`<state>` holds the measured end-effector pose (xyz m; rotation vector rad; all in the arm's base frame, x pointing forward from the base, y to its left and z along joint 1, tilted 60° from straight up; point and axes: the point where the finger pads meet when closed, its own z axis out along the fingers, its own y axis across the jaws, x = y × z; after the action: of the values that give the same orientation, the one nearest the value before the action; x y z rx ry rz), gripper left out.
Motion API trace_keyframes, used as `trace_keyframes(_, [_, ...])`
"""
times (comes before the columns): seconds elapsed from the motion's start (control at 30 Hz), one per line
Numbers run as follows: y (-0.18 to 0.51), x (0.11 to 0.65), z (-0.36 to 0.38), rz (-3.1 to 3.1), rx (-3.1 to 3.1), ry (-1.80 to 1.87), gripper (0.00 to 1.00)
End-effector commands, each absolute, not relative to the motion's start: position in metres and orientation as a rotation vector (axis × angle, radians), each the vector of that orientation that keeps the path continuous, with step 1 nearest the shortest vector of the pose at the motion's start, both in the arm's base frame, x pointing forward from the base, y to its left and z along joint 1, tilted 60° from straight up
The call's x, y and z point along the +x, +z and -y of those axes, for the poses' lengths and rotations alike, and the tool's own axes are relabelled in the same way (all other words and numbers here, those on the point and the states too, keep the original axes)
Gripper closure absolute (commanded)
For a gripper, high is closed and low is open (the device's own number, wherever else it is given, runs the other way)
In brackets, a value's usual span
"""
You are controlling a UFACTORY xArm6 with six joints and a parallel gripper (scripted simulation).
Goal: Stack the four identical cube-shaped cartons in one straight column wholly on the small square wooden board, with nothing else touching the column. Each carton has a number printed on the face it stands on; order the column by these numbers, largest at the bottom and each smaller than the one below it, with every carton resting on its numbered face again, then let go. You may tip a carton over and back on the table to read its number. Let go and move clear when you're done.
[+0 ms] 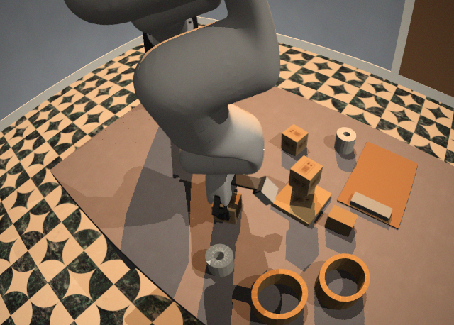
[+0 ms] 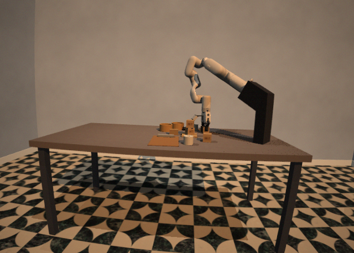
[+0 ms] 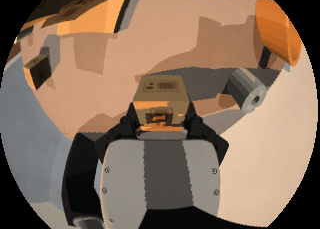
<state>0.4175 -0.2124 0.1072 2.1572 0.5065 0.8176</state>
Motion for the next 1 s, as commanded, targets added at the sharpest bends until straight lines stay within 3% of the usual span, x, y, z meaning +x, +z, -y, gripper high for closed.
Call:
trace_keyframes(0.0, [0.107,0.417,0.212,-0.507,2.157,0.818,1.0])
trace_keyframes(0.63, [0.112,0.412,0.208,-0.507,2.157,0.817,1.0])
trace_keyframes(0.97, [0.142,0.371,0.178,-0.507,2.157,0.817,1.0])
